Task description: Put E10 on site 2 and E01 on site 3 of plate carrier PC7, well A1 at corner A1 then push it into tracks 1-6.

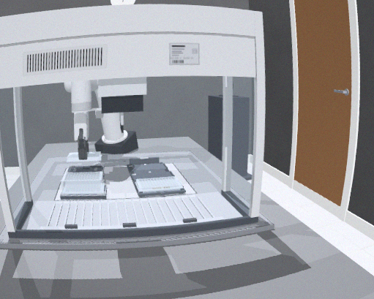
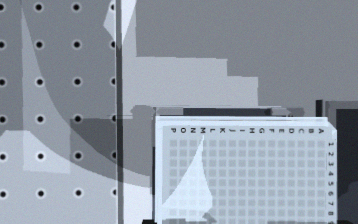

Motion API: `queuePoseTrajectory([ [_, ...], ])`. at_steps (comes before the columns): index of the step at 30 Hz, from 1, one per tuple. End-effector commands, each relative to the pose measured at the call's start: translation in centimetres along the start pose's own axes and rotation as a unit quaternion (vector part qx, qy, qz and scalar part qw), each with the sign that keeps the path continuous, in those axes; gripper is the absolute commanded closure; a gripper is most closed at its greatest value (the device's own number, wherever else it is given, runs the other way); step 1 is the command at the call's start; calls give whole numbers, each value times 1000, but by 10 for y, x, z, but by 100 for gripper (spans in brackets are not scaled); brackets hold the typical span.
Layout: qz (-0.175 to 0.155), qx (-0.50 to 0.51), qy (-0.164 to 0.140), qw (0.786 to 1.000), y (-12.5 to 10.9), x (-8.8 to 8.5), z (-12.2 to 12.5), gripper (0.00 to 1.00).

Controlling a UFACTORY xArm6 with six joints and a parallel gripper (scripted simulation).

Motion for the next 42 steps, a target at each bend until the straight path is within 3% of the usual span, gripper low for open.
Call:
queuePoseTrajectory([
  [1,0,0,-1,1000,0,-11,1,100],
  [42,0,0,-2,1000,0,-73,1,100],
])
Point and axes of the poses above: the point where the finger pads meet when closed, its own x axis out along the fingers, its own z axis across the jaws, y = z × x, the point moved 5 cm from there along -x, back along the fingers, and after that the axes turned 12 degrees about x, right-handed, at the moved point
